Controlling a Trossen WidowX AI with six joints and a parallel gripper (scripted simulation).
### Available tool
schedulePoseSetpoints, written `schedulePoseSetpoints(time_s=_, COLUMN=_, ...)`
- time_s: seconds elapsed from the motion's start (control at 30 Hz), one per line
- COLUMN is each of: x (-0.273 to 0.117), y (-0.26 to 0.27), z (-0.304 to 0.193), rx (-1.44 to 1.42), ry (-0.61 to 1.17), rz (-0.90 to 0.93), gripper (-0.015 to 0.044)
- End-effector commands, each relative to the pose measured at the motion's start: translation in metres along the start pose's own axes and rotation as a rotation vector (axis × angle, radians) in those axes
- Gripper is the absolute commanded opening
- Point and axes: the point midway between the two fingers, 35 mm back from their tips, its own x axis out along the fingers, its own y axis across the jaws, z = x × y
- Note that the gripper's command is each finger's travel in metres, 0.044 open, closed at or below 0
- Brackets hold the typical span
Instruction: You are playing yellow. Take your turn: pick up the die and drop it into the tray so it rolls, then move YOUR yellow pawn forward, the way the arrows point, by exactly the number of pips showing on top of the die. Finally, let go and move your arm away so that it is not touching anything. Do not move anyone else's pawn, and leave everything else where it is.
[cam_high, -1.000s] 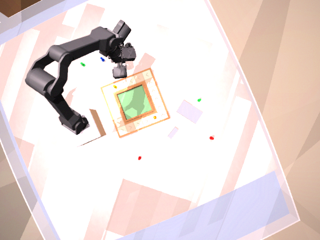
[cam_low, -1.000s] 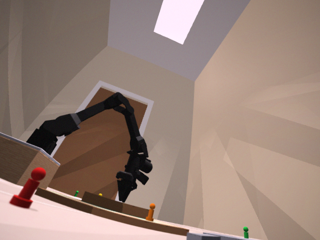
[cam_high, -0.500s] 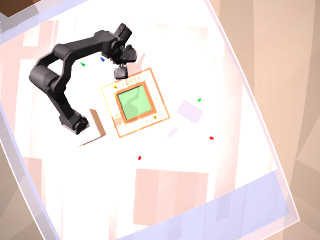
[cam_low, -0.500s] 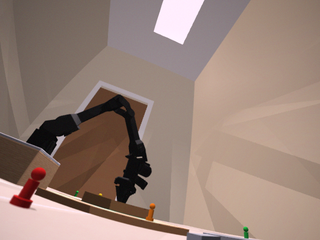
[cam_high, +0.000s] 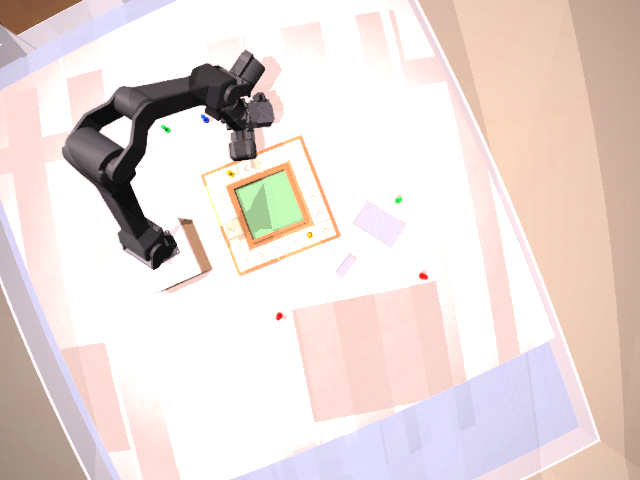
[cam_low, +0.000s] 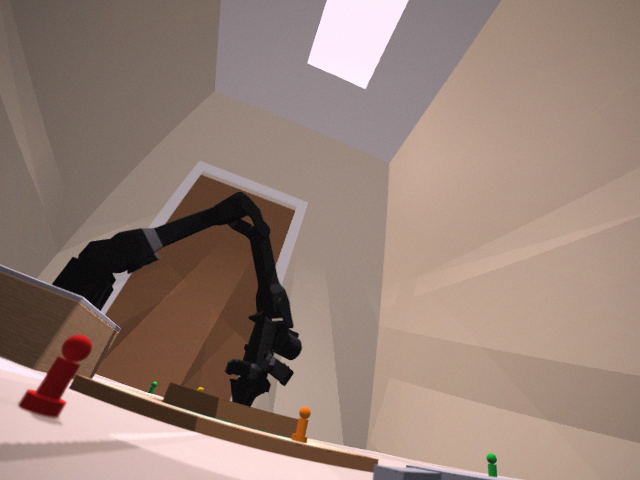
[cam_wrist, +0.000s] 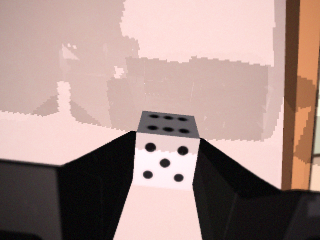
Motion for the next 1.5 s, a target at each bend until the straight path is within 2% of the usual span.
schedulePoseSetpoints(time_s=0.0, x=0.001, y=0.0, z=-0.001, rx=0.003, ry=0.003, rz=0.0, gripper=0.0065)
schedulePoseSetpoints(time_s=0.07, x=0.001, y=0.0, z=-0.001, rx=0.003, ry=0.003, rz=0.0, gripper=0.0051)
schedulePoseSetpoints(time_s=0.13, x=0.001, y=0.0, z=0.0, rx=0.001, ry=0.002, rz=0.004, gripper=0.0)
schedulePoseSetpoints(time_s=0.43, x=-0.041, y=0.007, z=0.006, rx=-0.016, ry=-0.007, rz=0.026, gripper=0.0)
schedulePoseSetpoints(time_s=0.83, x=-0.121, y=0.001, z=0.006, rx=0.003, ry=0.002, rz=0.001, gripper=0.0)
schedulePoseSetpoints(time_s=1.03, x=-0.121, y=-0.003, z=0.008, rx=-0.003, ry=0.002, rz=0.001, gripper=0.0)
schedulePoseSetpoints(time_s=1.47, x=-0.107, y=-0.079, z=0.039, rx=-0.117, ry=-0.001, rz=-0.005, gripper=0.0)
